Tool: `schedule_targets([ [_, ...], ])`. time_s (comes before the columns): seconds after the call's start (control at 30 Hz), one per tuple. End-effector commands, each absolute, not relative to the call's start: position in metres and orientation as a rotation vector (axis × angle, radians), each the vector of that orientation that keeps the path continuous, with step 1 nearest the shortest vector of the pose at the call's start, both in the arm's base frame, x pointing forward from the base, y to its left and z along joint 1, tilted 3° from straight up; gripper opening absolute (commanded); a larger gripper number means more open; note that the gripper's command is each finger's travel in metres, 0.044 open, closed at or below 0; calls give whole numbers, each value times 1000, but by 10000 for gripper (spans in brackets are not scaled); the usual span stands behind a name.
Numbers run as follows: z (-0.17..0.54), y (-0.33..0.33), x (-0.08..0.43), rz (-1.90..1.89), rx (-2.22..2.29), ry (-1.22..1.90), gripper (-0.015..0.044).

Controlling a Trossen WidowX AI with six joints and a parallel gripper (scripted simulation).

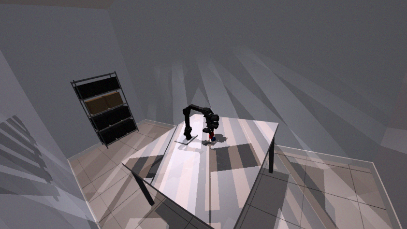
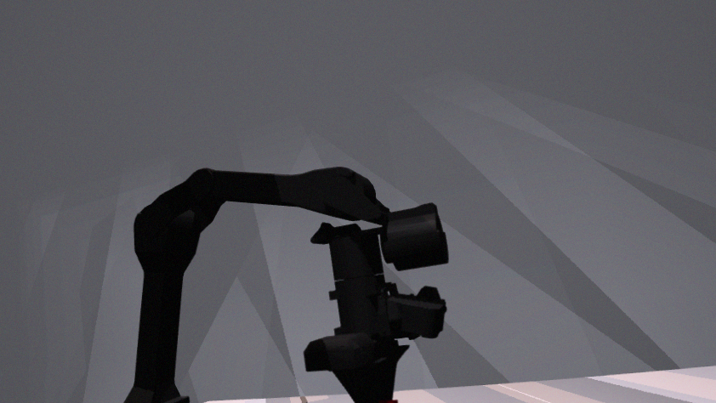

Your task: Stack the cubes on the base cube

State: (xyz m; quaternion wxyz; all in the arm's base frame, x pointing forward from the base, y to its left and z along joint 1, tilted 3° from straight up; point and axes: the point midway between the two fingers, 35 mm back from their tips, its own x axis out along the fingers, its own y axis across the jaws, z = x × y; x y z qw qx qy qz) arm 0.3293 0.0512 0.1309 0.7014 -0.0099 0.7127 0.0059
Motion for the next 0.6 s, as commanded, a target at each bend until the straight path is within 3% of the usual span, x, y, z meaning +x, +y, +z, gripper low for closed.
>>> schedule_targets([
  [0.0,130,66,326,128,-128,1583,105],
  [0.57,127,117,308,528,-515,1525,105],
])
